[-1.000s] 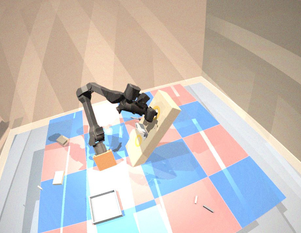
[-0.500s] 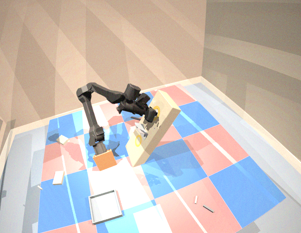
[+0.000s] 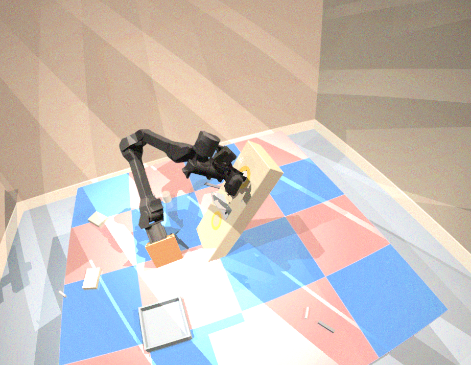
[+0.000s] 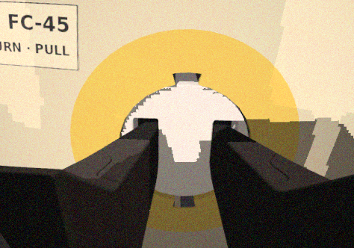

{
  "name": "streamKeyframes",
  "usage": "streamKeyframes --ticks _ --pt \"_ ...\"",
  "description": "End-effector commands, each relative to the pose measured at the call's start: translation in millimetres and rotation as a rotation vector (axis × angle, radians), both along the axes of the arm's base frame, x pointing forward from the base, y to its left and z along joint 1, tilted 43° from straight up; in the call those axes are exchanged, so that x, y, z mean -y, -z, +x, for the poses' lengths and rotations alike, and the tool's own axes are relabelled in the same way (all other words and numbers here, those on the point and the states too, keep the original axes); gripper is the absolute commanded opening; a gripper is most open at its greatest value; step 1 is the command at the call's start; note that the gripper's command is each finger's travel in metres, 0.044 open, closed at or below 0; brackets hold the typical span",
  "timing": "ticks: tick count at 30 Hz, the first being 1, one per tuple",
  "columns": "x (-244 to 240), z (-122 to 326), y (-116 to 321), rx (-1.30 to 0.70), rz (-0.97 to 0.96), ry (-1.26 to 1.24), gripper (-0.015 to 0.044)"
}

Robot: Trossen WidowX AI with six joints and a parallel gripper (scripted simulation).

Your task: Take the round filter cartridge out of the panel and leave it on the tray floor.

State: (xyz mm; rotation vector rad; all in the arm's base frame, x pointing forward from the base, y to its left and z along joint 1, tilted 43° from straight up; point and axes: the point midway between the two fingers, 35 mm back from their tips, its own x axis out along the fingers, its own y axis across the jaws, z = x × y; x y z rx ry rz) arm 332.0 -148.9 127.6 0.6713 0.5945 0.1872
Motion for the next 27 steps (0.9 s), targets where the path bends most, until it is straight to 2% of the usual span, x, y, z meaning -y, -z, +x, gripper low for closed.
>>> streamKeyframes --ticks 1,27 --pt "-1.4 3.0 1.8 -0.041 0.086 0.048 0.0000" --pt "-1.9 4.1 2.4 -0.354 0.822 0.461 0.0000"
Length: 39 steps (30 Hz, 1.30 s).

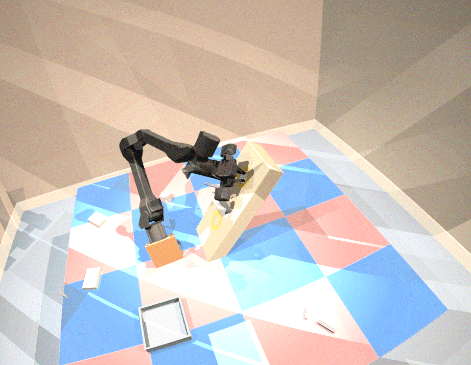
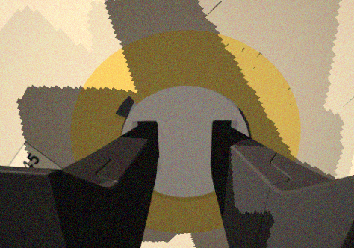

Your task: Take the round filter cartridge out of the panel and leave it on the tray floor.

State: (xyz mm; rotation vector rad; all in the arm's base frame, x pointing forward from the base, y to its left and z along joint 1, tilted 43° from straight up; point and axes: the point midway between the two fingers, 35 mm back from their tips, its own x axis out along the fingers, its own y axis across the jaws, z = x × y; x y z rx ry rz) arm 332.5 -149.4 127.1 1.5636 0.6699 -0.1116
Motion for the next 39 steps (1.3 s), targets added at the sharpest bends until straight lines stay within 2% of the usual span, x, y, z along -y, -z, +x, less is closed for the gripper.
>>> streamKeyframes --ticks 1,21,26,39 --pt "-2.5 3.6 1.8 -0.044 0.095 0.048 0.0000" --pt "-2.2 3.0 1.5 -0.281 0.657 0.364 0.0000" --pt "-0.7 0.8 0.6 -0.267 0.618 0.343 0.0000" --pt "22.2 -49.9 -26.1 -0.262 0.586 0.327 0.0000"
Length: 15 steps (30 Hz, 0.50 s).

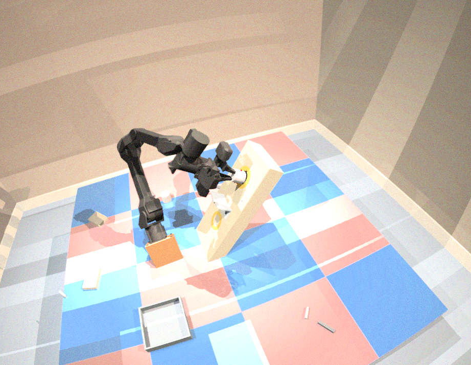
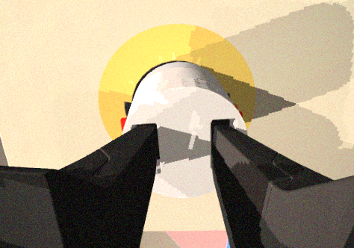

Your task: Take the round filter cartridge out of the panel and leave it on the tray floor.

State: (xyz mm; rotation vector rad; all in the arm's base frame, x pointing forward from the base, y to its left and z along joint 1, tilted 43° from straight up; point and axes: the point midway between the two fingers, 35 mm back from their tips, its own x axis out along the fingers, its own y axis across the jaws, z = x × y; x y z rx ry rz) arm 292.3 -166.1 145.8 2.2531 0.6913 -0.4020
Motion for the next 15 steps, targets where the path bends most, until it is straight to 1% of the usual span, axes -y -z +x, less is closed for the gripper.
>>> streamKeyframes --ticks 1,7,15 --pt "6.7 -13.7 -9.9 0.011 -0.012 0.004 0.0000" --pt "7.7 -19.6 -13.4 0.015 -0.014 0.003 0.0000" --pt "-6.8 -30.9 1.9 0.015 -0.014 0.003 0.0000"
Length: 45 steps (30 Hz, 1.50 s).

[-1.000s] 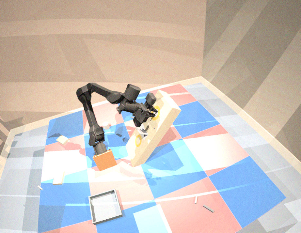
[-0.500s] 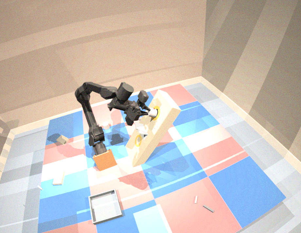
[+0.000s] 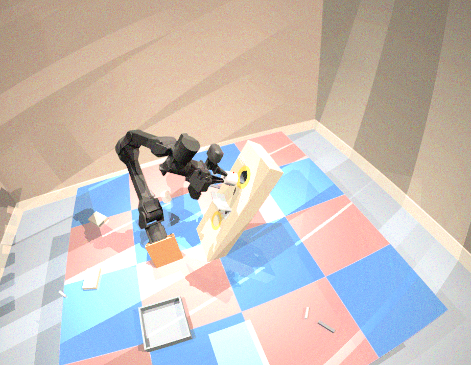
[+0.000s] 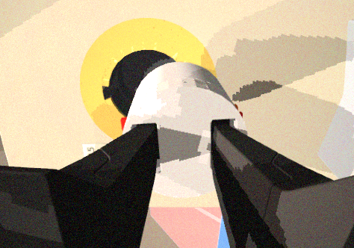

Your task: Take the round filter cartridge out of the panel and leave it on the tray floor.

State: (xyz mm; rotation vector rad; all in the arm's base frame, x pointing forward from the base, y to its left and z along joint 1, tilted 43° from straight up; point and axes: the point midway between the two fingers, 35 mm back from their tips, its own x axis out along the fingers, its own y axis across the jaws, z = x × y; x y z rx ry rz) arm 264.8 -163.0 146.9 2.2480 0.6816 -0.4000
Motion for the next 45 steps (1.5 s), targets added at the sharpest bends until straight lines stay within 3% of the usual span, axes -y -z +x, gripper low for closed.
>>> streamKeyframes --ticks 1,16,20,32,44,45 --pt "-5.8 -5.0 5.1 0.009 -0.006 -0.001 0.0000" --pt "-36.7 -28.1 36.3 0.009 -0.006 -0.001 0.0000" --pt "-33.7 -25.7 34.4 -0.003 0.003 0.001 0.0103" --pt "-37.1 -28.3 36.6 0.009 -0.006 -0.001 0.0103" --pt "10.8 8.8 -12.3 0.010 -0.006 -0.001 0.0103" --pt "11.8 8.9 -13.3 0.010 -0.007 -0.001 0.0129"
